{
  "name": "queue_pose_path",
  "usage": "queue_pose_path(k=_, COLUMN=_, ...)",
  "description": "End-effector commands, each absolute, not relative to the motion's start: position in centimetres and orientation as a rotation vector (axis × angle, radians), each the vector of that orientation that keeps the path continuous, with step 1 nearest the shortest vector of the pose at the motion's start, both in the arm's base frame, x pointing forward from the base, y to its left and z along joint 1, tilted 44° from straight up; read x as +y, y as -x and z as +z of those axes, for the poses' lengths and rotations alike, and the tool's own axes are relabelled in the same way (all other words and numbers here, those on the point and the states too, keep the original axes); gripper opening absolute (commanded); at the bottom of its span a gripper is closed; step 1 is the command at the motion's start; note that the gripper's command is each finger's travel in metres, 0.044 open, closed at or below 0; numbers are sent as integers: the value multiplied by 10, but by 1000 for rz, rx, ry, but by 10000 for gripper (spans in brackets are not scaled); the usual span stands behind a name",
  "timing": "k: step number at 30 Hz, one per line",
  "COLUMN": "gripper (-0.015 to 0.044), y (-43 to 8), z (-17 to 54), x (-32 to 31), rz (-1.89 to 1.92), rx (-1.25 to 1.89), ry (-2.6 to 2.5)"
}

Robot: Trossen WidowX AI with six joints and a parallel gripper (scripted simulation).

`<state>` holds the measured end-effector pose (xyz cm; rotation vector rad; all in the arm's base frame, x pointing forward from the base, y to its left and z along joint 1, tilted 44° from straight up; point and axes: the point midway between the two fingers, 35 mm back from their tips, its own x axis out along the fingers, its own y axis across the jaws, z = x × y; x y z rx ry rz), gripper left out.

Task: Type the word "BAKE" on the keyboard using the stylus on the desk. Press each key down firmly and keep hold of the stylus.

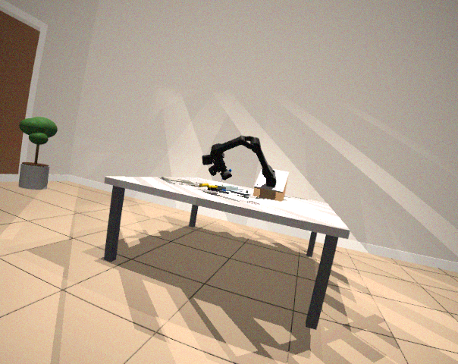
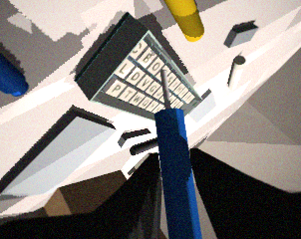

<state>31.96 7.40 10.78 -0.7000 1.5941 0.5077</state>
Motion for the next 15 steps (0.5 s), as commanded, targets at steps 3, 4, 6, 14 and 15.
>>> queue_pose_path(k=3, gripper=0, y=-329, z=106, x=62, rz=653, rx=1581, ry=877)
queue_pose_path(k=4, gripper=0, y=-330, z=105, x=61, rz=678, rx=1579, ry=904)
queue_pose_path(k=6, gripper=0, y=-333, z=104, x=57, rz=727, rx=1574, ry=956)
queue_pose_path(k=14, gripper=0, y=-341, z=99, x=44, rz=930, rx=1546, ry=1161)
queue_pose_path(k=15, gripper=0, y=-343, z=98, x=42, rz=957, rx=1542, ry=1186)
